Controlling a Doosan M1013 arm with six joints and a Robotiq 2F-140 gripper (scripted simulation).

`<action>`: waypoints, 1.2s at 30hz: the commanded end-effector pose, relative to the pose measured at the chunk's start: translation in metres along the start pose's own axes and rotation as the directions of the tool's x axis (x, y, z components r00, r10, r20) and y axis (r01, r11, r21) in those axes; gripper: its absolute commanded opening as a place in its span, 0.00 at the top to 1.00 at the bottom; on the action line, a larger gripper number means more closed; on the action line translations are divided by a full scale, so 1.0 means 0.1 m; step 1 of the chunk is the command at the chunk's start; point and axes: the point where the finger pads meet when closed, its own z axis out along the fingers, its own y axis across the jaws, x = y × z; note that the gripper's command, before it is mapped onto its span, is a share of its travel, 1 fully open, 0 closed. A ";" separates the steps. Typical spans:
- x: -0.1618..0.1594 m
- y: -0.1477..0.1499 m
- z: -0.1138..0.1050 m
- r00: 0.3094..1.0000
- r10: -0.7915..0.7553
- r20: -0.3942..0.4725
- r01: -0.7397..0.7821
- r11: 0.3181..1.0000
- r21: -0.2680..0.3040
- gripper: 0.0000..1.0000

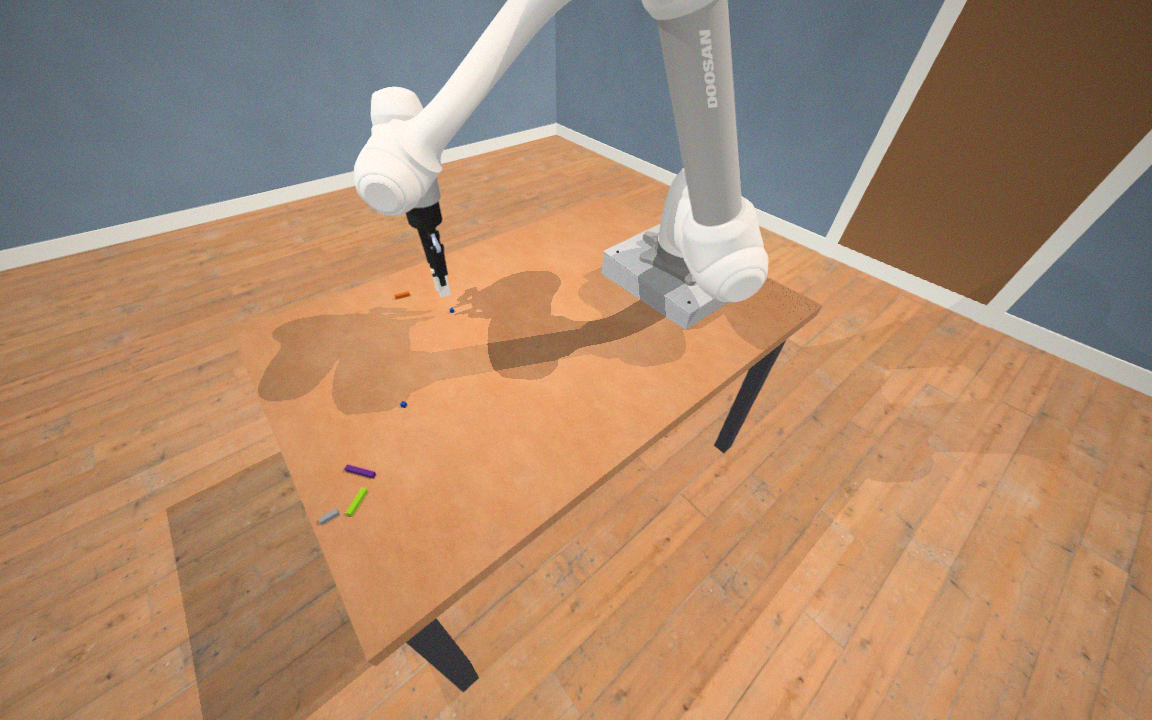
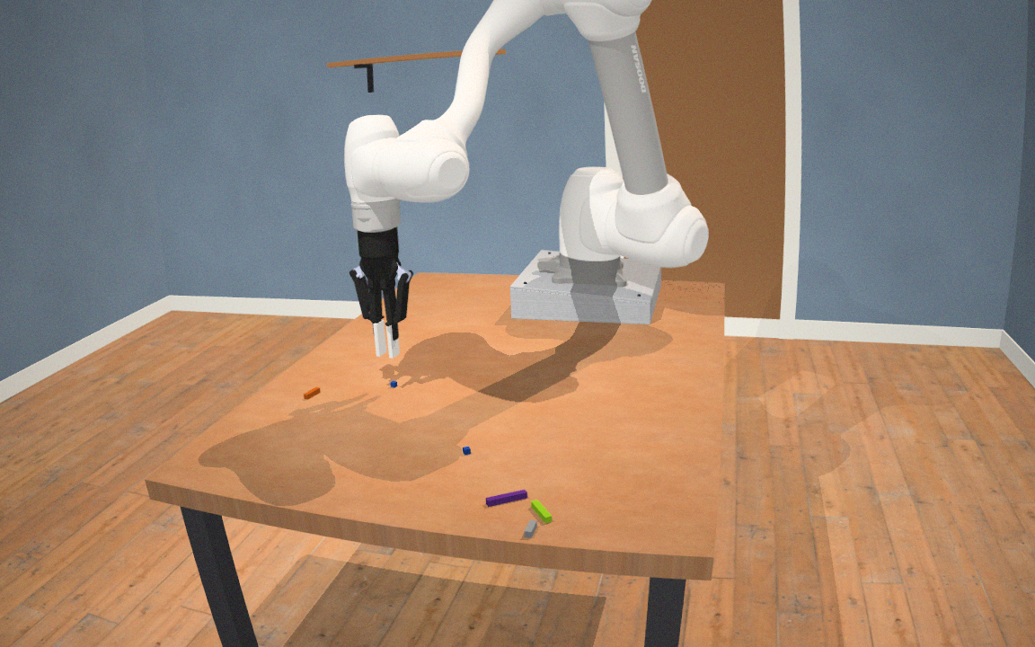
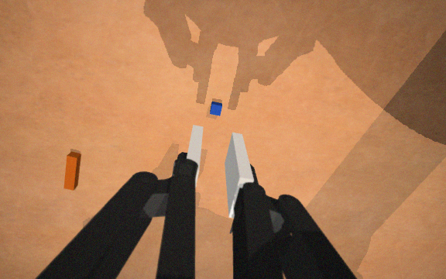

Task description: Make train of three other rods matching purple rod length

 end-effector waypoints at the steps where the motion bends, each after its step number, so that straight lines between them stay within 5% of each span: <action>1: 0.00 0.00 0.00 1.000 0.000 0.000 0.000 1.000 0.000 0.77; 36: 0.00 0.00 0.13 1.000 0.000 0.000 0.000 1.000 0.000 0.77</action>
